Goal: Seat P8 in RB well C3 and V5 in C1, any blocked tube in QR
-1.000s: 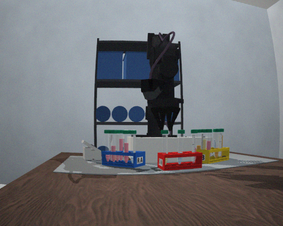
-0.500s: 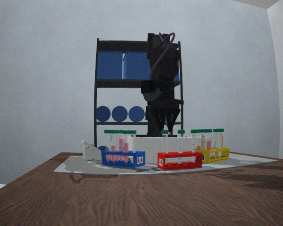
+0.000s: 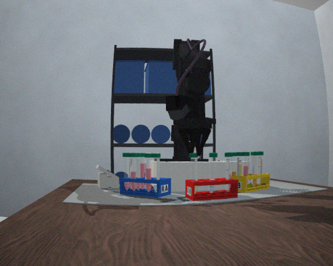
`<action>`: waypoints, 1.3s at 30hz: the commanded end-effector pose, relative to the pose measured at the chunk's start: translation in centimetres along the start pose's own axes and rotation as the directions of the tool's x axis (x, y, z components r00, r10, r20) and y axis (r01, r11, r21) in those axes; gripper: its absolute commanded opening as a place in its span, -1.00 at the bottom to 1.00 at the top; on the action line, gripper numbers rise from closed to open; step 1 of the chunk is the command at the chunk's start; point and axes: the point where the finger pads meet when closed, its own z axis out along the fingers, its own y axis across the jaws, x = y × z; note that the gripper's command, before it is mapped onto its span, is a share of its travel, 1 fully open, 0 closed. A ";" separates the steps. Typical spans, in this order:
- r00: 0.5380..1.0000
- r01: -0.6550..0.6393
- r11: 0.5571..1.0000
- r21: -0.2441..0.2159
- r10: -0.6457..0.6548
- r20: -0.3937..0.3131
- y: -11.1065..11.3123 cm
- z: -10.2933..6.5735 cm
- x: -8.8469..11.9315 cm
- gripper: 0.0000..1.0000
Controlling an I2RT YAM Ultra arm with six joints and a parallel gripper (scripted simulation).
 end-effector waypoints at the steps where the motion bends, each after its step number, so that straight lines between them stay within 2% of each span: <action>1: 1.000 0.000 1.000 -0.012 0.000 0.017 0.2 -0.5 -0.3 -1.00; 26: 1.000 0.000 1.000 -0.012 0.000 0.017 0.2 -0.5 -0.3 -1.00; 27: 0.999 0.000 0.999 -0.034 0.002 0.049 0.6 -1.4 -0.8 -1.00; 28: 0.999 0.000 0.999 -0.034 0.002 0.049 0.7 -1.9 -0.9 -1.00; 39: 0.999 -0.001 1.000 -0.027 0.002 0.040 0.5 -2.7 -0.7 -1.00</action>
